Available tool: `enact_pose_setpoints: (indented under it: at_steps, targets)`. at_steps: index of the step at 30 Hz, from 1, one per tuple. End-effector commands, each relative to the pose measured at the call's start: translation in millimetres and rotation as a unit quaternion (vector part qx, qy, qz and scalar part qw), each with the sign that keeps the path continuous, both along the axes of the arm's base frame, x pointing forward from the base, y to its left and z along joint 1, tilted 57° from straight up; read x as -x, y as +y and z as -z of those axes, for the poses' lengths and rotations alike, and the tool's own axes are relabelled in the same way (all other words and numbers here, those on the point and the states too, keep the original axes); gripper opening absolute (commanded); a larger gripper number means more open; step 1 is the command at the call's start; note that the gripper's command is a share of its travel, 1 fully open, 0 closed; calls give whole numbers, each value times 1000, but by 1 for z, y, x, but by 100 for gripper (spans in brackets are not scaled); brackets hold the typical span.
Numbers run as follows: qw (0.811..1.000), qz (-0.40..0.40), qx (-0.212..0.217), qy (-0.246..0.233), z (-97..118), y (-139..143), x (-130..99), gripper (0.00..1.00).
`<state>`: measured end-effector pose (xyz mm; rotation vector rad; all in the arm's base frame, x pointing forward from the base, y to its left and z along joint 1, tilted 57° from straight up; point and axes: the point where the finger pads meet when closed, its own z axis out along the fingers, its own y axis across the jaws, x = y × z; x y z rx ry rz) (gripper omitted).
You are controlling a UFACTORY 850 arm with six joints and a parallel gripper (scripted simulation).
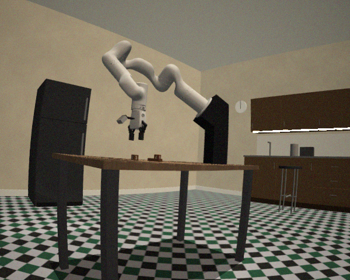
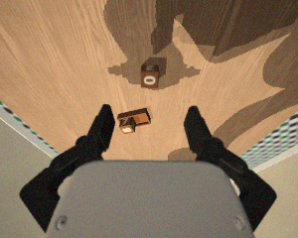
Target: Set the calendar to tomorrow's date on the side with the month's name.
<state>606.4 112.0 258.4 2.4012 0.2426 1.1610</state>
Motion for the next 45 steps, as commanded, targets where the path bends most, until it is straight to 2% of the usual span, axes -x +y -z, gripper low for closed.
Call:
enact_pose_setpoints:
  at_steps: [1, 13, 23, 26, 28, 32, 33, 34, 39, 40, 41, 43, 45]
  targets:
    - [1000, 0, 0, 0, 0, 0, 0, 100]
    - [1000, -7, 9, 4, -2, -1, -1, 100]
    - [984, -96, 140, 60, -27, -16, -11, 100]
    - [982, -101, 147, 63, -28, -17, -11, 100]
    - [968, -134, 194, 83, -38, -23, -15, 100]
    - [957, -156, 225, 96, -44, -27, -17, 100]
    - [947, -172, 248, 106, -49, -30, -18, 100]
    - [947, -173, 250, 107, -49, -30, -19, 100]
    - [914, -218, 314, 133, -63, -38, -23, 100]
    - [913, -219, 316, 134, -63, -39, -23, 100]
    - [903, -232, 334, 141, -67, -41, -24, 100]
    - [903, -232, 334, 141, -67, -41, -24, 100]
    - [885, -251, 361, 152, -73, -45, -26, 100]
